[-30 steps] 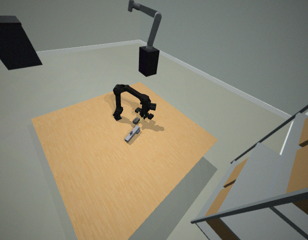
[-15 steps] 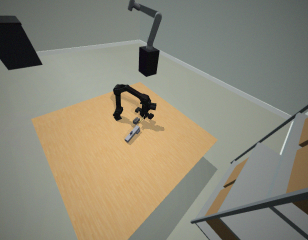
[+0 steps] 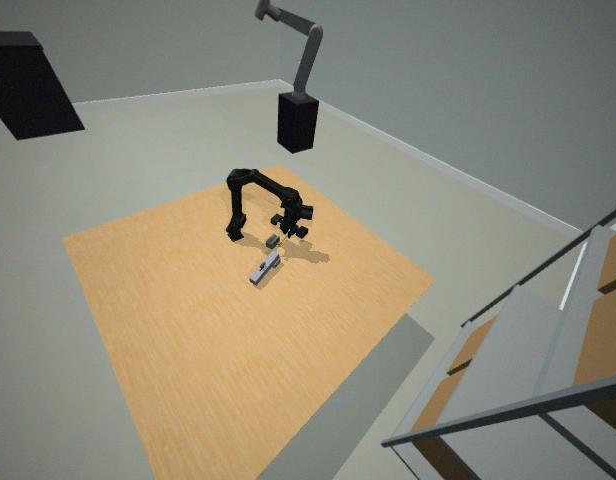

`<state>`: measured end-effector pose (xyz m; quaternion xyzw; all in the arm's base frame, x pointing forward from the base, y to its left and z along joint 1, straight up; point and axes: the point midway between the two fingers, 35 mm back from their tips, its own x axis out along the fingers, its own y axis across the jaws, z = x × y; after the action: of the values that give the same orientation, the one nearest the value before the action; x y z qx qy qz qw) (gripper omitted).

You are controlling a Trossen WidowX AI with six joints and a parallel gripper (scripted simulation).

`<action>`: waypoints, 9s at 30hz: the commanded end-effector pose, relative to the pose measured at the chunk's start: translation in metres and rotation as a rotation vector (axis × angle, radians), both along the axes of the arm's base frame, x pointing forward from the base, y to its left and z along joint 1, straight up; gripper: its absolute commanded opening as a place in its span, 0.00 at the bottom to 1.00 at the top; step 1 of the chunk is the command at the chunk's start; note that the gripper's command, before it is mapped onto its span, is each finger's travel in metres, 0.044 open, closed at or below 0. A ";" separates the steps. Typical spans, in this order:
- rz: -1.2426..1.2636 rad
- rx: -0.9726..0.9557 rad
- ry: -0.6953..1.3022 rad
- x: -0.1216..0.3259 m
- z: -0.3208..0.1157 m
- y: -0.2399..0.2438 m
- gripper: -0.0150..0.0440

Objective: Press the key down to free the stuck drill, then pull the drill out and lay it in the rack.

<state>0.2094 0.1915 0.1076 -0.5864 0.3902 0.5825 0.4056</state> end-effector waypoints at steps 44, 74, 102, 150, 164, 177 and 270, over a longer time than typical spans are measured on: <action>0.002 0.003 0.003 -0.070 -0.015 -0.010 0.25; 0.002 0.003 0.003 -0.070 -0.051 -0.009 0.25; 0.002 0.003 0.003 -0.071 -0.068 -0.011 0.25; 0.002 0.003 0.003 -0.070 -0.067 -0.012 0.25; 0.002 0.003 0.003 -0.070 -0.067 -0.012 0.25; 0.002 0.003 0.003 -0.070 -0.067 -0.012 0.25; 0.002 0.003 0.003 -0.070 -0.067 -0.012 0.25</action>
<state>0.1378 0.1845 0.0462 -0.5787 0.3837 0.5904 0.4115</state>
